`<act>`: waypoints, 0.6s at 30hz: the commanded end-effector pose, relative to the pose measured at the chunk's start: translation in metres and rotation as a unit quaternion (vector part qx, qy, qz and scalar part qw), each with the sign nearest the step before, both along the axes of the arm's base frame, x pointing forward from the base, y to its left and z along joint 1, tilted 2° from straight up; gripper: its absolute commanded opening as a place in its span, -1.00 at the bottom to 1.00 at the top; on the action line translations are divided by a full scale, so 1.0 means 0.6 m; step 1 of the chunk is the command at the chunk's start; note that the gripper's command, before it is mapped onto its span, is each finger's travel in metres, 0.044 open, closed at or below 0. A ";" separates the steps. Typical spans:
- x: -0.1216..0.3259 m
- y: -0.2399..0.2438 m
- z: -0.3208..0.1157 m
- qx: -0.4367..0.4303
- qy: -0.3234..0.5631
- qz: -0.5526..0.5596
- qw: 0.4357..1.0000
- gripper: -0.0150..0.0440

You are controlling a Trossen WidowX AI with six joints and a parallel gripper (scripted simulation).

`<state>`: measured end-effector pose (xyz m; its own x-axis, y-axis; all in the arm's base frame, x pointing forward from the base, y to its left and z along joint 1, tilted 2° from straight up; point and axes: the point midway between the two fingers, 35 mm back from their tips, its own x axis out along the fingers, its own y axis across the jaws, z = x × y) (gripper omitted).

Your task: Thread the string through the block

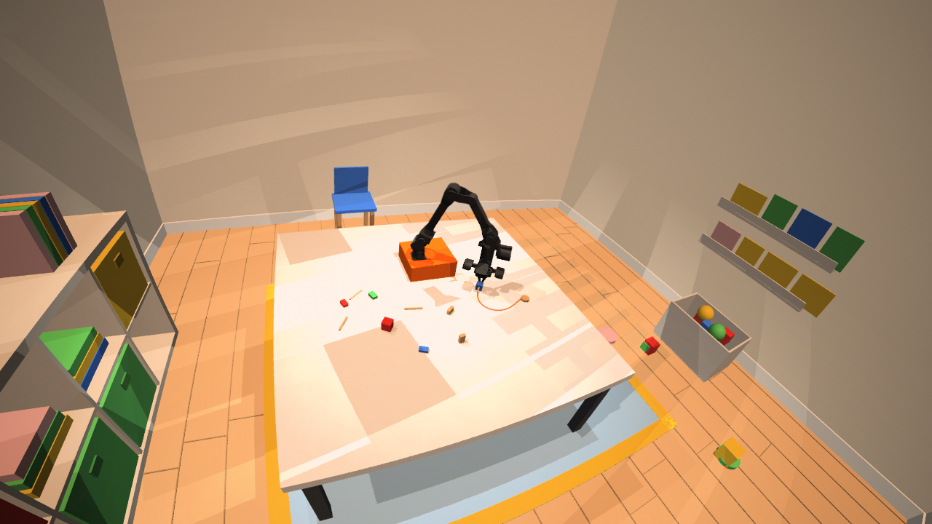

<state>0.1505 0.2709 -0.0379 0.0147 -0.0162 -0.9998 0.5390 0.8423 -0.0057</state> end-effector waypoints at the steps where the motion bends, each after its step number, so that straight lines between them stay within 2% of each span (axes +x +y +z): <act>1: 0.000 0.000 0.000 0.000 0.000 0.000 1.000 -0.49; 9: -0.003 0.000 -0.004 -0.025 -0.041 0.009 0.999 -0.49; 18: -0.005 0.003 -0.005 -0.023 -0.048 0.010 0.999 -0.49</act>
